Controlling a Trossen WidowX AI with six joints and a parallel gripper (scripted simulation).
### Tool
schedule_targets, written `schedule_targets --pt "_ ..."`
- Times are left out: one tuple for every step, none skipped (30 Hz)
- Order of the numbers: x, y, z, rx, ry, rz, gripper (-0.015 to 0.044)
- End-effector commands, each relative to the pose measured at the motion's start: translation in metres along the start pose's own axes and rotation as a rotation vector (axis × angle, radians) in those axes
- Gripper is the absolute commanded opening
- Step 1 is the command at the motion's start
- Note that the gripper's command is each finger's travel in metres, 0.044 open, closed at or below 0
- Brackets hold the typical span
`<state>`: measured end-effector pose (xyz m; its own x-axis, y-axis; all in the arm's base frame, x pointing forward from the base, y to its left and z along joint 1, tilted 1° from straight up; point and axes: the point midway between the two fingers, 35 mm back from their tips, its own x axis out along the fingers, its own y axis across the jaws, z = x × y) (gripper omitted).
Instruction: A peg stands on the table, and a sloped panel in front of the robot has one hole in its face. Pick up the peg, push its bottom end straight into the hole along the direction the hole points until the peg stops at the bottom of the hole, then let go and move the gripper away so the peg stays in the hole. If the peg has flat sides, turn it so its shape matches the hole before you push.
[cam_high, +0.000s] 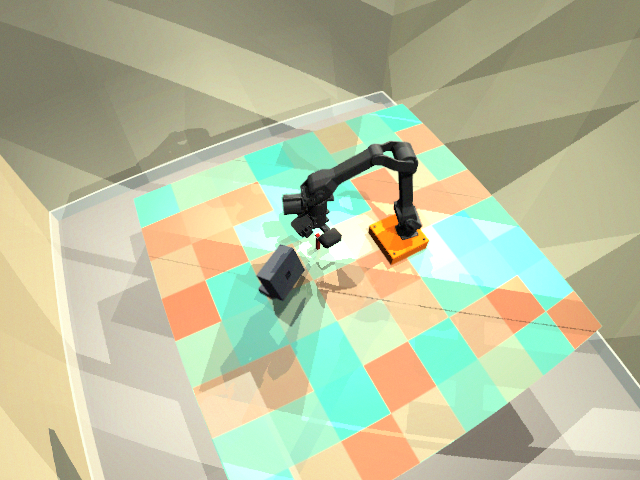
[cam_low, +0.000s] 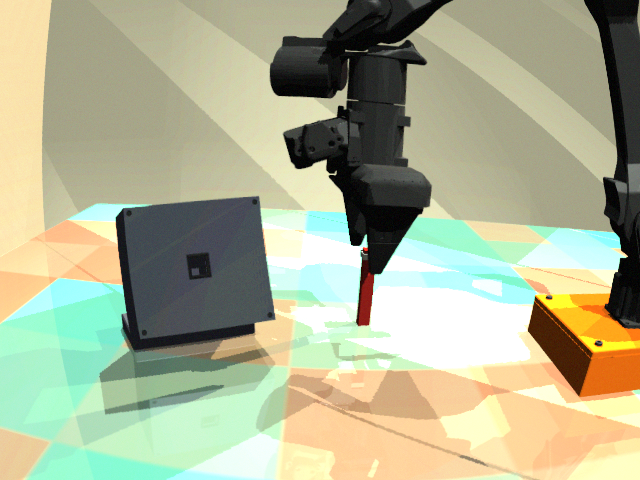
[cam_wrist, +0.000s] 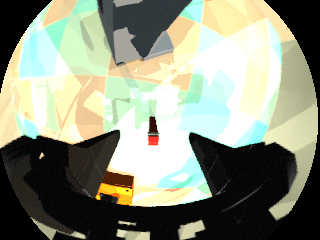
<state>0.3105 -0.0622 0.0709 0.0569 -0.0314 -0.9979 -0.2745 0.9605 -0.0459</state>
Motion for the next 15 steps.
schedule_targets --pt "0.012 0.002 -0.002 -0.006 0.012 0.011 0.044" --pt "0.013 0.002 -0.002 -0.006 0.012 0.011 0.044" --pt "0.015 0.002 -0.002 -0.006 0.012 0.011 0.044" --pt "0.017 0.002 -0.002 -0.006 0.012 0.011 0.044" --pt "0.018 0.002 -0.002 -0.006 0.012 0.011 0.044" --pt "0.02 0.002 -0.002 -0.006 0.012 0.011 0.044" --pt "0.021 0.002 -0.002 -0.006 0.012 0.011 0.044" --pt "0.023 0.002 -0.003 -0.006 0.012 0.011 0.044" --pt "0.025 0.002 -0.003 -0.006 0.012 0.011 0.044" --pt "0.026 0.002 -0.003 -0.006 0.012 0.011 0.044" --pt "0.028 0.003 -0.003 -0.006 0.012 0.011 0.044" --pt "0.029 0.003 -0.003 -0.006 0.012 0.011 0.044" --pt "0.031 0.003 -0.003 -0.006 0.012 0.011 0.044" --pt "0.031 0.003 -0.004 -0.006 0.012 0.011 0.044" --pt "0.032 0.003 -0.004 -0.006 0.012 0.011 0.044"
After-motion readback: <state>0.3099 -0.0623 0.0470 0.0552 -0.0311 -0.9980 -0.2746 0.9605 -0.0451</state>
